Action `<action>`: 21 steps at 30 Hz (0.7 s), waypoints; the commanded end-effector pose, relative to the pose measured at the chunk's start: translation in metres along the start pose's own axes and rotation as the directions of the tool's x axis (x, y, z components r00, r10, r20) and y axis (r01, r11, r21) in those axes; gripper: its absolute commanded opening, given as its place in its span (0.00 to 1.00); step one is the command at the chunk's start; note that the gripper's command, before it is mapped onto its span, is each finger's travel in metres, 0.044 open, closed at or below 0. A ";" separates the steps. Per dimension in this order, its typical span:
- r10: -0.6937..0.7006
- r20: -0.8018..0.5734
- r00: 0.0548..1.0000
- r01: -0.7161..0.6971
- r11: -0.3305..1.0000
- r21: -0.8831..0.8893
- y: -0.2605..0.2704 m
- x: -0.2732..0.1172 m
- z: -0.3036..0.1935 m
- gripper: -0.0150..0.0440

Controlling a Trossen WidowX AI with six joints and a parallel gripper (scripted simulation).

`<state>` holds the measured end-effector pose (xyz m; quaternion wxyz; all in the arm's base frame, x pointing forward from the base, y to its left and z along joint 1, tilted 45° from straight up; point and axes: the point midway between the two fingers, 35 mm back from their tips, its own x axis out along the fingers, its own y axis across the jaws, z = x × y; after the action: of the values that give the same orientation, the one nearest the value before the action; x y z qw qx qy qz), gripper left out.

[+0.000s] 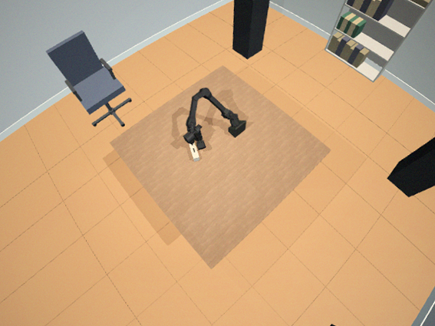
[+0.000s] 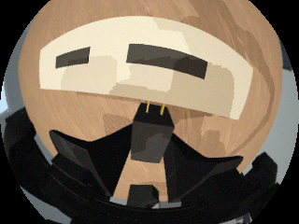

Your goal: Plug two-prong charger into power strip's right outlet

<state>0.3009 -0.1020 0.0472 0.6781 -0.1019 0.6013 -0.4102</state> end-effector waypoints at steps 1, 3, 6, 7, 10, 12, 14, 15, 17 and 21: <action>-0.002 0.002 1.000 0.002 1.000 -0.004 0.000 0.000 0.001 0.25; -0.002 0.002 1.000 0.002 1.000 -0.004 0.000 0.000 0.001 0.25; -0.002 0.002 1.000 0.002 1.000 -0.004 0.000 0.000 0.002 0.25; -0.002 0.002 1.000 0.002 1.000 -0.004 0.000 0.000 0.002 0.25; -0.002 0.002 1.000 0.002 1.000 -0.004 0.000 0.000 0.002 0.25; -0.002 0.002 1.000 0.002 1.000 -0.004 0.000 0.000 0.002 0.25; -0.002 0.002 1.000 0.002 1.000 -0.004 0.000 0.000 0.002 0.25; -0.002 0.002 1.000 0.002 1.000 -0.004 0.000 0.000 0.002 0.25; -0.002 0.002 1.000 0.002 1.000 -0.004 0.000 0.000 0.002 0.25; -0.002 0.002 1.000 0.002 1.000 -0.004 0.000 -0.001 0.003 0.25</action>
<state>0.3022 -0.1025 0.0474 0.6781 -0.1020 0.6013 -0.4102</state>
